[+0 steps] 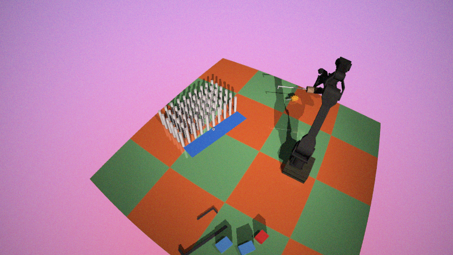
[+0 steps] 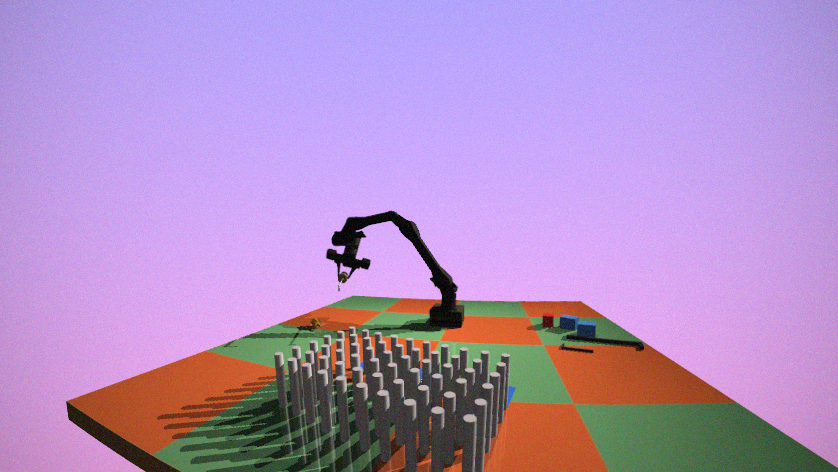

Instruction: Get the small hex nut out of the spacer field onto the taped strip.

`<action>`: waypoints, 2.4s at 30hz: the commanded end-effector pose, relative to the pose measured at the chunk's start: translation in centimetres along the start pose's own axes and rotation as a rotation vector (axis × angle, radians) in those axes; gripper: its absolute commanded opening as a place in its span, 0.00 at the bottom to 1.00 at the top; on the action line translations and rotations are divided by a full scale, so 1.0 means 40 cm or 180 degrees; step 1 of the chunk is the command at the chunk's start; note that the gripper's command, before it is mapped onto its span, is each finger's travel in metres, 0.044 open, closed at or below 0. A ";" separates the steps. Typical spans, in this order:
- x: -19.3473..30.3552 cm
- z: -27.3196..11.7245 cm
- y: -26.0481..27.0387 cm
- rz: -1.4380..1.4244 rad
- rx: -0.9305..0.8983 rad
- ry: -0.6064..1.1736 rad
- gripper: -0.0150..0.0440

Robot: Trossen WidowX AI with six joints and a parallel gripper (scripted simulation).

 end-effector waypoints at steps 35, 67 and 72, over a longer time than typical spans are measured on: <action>-0.050 0.076 -0.006 0.0019 -0.0002 0.0023 0.25; -0.088 0.138 -0.016 0.0019 -0.0002 0.0022 0.25; -0.094 0.148 -0.019 0.0019 -0.0002 0.0022 0.25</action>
Point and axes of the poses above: the point midway between the two fingers, 35 mm back from their tips, its own z axis out along the fingers, its own y axis across the jaws, x = y × z, the point moved 7 cm from there along -z, back along the fingers, and after that the axes turned 6 degrees about z, right-handed, at the moved point
